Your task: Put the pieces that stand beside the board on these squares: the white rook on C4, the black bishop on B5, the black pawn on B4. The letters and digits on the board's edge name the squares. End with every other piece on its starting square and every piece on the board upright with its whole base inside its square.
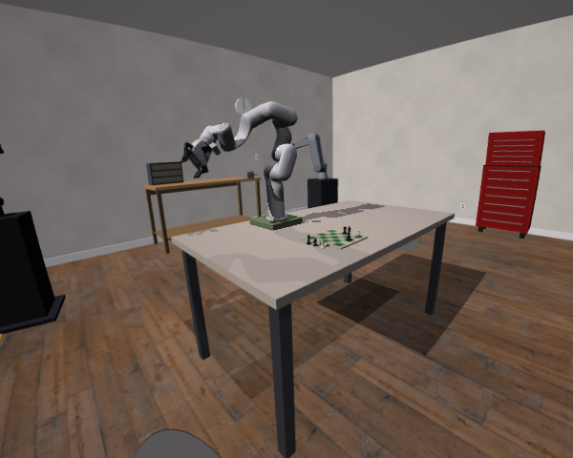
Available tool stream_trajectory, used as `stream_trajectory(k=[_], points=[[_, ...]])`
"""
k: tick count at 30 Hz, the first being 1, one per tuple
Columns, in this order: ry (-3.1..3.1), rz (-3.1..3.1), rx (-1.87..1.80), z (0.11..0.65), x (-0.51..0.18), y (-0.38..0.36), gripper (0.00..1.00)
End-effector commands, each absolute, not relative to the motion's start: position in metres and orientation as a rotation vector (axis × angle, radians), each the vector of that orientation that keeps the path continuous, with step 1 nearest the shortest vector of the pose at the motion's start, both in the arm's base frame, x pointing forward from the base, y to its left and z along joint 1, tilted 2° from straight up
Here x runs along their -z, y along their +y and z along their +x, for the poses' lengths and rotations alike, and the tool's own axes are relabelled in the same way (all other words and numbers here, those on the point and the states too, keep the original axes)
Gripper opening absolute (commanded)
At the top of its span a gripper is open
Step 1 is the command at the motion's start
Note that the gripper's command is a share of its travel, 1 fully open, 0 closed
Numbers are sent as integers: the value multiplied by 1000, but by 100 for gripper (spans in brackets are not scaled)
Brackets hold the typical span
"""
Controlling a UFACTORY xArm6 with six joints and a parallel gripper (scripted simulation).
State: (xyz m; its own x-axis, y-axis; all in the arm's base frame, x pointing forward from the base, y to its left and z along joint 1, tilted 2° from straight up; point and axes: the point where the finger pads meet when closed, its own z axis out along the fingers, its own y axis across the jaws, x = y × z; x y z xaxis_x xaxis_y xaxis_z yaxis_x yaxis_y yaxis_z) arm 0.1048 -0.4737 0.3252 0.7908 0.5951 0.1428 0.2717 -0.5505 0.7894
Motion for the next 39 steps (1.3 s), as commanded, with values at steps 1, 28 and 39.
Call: stream_trajectory(k=[1, 28, 39], points=[[639, 2164, -508, 105, -327, -474, 100], [641, 2179, -536, 116, -326, -471, 100], [647, 2251, -647, 160, -322, -456, 100]])
